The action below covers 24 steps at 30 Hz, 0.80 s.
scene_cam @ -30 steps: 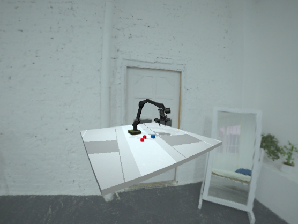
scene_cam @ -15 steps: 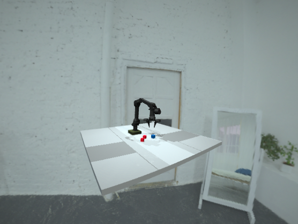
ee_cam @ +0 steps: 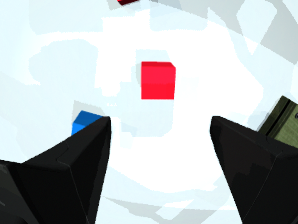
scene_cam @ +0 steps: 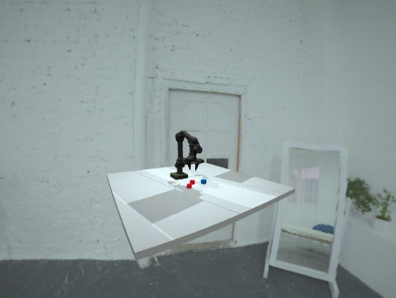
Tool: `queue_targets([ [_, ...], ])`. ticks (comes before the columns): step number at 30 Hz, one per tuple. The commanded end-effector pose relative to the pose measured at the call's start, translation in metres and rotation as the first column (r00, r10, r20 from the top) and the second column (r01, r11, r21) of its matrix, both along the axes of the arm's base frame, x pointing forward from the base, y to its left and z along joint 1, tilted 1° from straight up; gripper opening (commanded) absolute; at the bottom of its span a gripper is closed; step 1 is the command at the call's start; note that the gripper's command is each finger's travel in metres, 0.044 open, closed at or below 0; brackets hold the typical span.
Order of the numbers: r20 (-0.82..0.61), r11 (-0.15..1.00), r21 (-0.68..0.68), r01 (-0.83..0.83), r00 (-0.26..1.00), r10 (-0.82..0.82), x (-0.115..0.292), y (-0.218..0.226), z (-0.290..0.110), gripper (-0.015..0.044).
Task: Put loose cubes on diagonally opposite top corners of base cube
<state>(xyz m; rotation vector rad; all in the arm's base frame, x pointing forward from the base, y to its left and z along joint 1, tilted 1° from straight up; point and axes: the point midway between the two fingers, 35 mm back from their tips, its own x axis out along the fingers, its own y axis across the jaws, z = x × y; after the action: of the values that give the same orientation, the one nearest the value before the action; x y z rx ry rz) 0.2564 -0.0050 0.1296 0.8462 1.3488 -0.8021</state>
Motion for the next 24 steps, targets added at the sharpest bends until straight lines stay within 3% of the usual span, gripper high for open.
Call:
queue_targets([
  [1,-0.02,1.0,0.008,-0.001,1.0,0.001,-0.003,0.0,-0.025,0.0265],
  [6,-0.02,1.0,0.008,-0.001,1.0,0.001,-0.003,0.0,-0.058,0.0265],
  [24,-0.02,1.0,0.008,-0.001,1.0,0.001,-0.002,0.0,-0.082,0.0265],
])
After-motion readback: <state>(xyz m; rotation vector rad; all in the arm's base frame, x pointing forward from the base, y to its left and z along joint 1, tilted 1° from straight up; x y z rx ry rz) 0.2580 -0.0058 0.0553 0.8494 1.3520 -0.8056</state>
